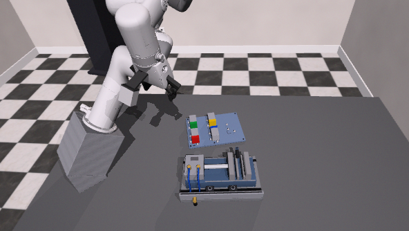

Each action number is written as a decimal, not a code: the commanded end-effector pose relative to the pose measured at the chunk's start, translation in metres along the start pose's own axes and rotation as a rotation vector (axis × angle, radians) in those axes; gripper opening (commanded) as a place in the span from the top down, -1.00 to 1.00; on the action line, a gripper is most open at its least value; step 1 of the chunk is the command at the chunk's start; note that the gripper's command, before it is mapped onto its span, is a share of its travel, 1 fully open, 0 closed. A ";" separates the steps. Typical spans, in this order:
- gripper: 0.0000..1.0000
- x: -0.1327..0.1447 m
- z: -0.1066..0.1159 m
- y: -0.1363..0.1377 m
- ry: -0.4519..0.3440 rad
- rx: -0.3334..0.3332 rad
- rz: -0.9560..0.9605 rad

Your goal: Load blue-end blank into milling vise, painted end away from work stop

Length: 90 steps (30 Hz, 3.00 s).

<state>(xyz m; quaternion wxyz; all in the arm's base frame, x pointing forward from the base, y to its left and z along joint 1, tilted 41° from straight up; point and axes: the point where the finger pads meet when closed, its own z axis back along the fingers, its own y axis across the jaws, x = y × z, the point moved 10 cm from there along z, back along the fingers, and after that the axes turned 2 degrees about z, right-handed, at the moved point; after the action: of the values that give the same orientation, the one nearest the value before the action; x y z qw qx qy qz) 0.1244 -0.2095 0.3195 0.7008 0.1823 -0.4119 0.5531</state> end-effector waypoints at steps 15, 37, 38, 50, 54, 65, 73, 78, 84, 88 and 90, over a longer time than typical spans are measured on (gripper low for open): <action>-1.00 0.000 0.001 0.000 0.002 -0.001 0.001; 0.21 0.000 0.001 0.000 0.002 -0.001 0.001; 0.21 0.000 0.001 0.000 0.002 -0.001 0.001; 0.21 0.000 0.001 0.000 0.002 -0.001 0.001; 0.21 0.000 0.001 0.000 0.002 -0.001 0.001; 0.21 0.000 0.001 0.000 0.002 -0.001 0.001; 0.21 0.000 0.001 0.000 0.002 -0.001 0.001; 0.21 0.000 0.001 0.000 0.002 -0.001 0.001; 0.21 0.000 0.001 0.000 0.002 -0.001 0.001; -1.00 0.000 0.001 0.000 0.002 -0.001 0.001; -1.00 0.000 0.001 0.000 0.002 -0.001 0.001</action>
<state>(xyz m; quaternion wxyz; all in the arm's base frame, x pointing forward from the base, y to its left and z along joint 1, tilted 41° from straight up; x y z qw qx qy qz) 0.1244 -0.2095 0.3195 0.7008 0.1823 -0.4119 0.5531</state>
